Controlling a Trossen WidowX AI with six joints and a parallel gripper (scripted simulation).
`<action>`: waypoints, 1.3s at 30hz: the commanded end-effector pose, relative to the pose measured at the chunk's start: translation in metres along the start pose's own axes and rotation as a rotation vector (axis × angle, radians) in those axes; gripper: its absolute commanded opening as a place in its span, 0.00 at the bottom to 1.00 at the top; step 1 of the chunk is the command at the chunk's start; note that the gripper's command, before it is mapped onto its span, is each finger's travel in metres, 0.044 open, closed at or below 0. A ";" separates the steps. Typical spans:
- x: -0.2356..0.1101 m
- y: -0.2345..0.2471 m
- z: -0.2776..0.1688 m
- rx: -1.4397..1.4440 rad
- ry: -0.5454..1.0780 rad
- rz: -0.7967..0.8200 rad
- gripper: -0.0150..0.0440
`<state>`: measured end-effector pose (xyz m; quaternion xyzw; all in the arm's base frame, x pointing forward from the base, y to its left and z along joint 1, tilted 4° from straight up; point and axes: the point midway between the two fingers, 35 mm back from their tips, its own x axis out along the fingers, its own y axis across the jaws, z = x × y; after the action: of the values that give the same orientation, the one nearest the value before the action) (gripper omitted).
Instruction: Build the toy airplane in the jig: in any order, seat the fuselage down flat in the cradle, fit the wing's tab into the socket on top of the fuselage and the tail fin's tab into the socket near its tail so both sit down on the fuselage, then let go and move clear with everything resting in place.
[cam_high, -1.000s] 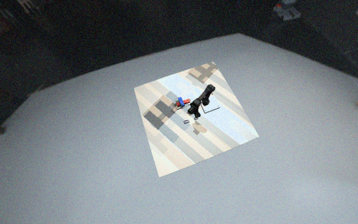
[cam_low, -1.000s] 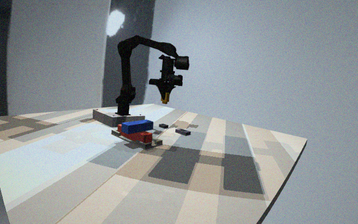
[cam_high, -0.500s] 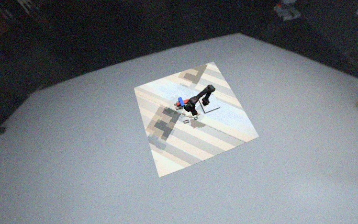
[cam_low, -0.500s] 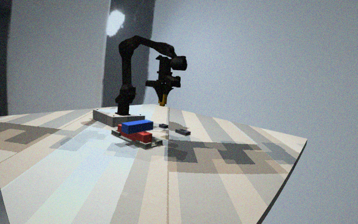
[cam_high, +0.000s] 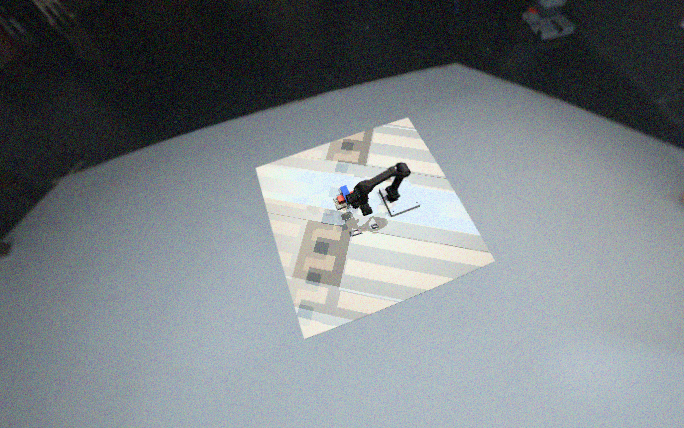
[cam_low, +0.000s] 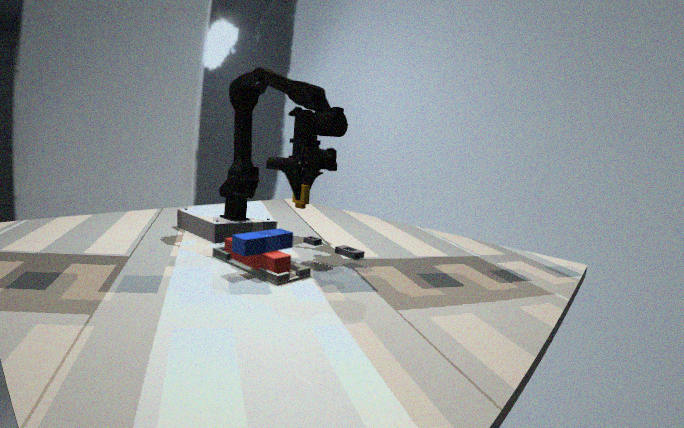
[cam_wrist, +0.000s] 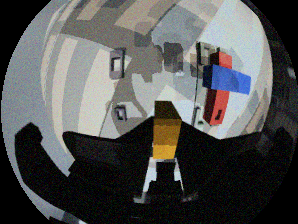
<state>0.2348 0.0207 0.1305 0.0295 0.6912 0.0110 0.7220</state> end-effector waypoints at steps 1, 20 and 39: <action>0.005 -0.013 0.001 -0.004 0.007 0.002 0.25; 0.016 -0.074 0.000 0.002 0.005 -0.010 0.25; 0.027 -0.133 -0.018 -0.004 0.014 -0.013 0.25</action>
<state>0.2207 -0.1013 0.0992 0.0245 0.6934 0.0052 0.7202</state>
